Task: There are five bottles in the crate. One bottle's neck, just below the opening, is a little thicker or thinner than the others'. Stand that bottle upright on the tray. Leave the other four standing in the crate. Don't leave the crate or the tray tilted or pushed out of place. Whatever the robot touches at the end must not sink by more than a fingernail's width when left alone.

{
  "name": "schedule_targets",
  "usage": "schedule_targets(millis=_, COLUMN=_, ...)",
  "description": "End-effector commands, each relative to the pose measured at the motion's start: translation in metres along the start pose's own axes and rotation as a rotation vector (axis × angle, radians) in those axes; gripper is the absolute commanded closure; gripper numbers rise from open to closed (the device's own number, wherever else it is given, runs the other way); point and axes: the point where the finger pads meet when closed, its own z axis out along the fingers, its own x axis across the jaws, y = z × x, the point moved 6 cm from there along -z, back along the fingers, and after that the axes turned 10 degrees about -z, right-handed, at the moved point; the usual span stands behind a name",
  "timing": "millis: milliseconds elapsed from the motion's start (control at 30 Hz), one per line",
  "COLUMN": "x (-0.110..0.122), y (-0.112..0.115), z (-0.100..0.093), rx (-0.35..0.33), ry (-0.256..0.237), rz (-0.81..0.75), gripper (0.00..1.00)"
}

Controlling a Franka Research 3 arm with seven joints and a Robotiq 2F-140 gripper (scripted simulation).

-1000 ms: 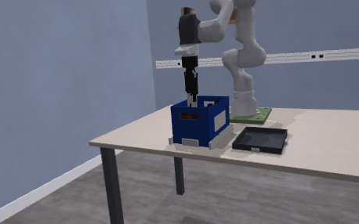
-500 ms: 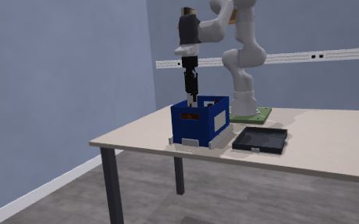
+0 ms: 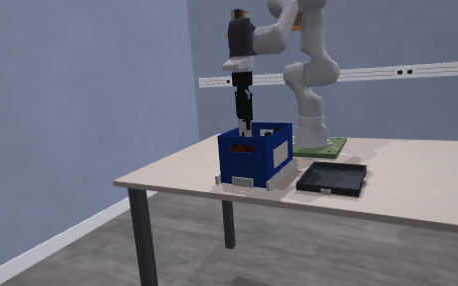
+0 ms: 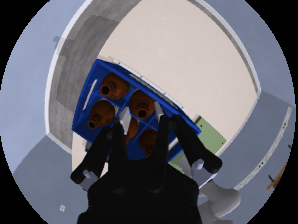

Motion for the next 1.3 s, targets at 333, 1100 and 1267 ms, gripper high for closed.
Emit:
schedule_targets(millis=333, x=0.0, y=0.0, z=-0.004, rx=0.0, ry=-0.002, rz=-0.004, gripper=0.56)
schedule_targets(millis=1100, x=0.0, y=0.0, z=-0.067, rx=0.0, ry=-0.002, rz=-0.004, gripper=0.56)
schedule_targets(millis=1267, x=0.0, y=0.0, z=-0.074, rx=0.0, ry=-0.002, rz=-0.004, gripper=0.56)
